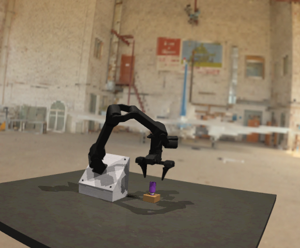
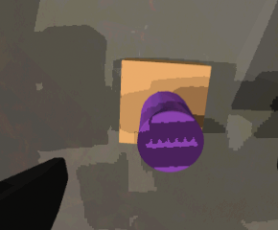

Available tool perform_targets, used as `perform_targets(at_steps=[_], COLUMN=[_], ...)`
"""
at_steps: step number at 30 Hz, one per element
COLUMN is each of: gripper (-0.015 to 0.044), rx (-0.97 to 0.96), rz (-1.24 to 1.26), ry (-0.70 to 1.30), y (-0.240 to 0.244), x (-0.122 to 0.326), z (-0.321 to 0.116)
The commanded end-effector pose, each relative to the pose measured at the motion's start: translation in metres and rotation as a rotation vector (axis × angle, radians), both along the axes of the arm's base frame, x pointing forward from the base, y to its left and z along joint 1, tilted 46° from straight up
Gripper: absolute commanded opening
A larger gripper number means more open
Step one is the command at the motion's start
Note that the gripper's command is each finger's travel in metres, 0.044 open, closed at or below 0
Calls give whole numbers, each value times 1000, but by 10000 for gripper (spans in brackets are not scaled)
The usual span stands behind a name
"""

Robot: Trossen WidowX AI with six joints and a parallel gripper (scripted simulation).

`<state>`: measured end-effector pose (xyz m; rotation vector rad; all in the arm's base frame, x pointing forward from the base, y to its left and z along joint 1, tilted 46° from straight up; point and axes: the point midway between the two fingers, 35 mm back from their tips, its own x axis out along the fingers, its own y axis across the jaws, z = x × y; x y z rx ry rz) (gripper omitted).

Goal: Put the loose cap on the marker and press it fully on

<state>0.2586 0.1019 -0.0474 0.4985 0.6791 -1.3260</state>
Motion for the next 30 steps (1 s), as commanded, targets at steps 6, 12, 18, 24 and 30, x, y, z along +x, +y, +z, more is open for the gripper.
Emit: perform_targets(at_steps=[6,12,18,24,30], gripper=[361,204,46,0,0], rx=[-7,-68,-129,-144,-144], rz=[92,502,912,1013,1013], ry=[93,505,917,1019,1019], y=[14,12,9,9,9], x=[-2,-2,-2,-2,-2], z=[16,13,11,10,10])
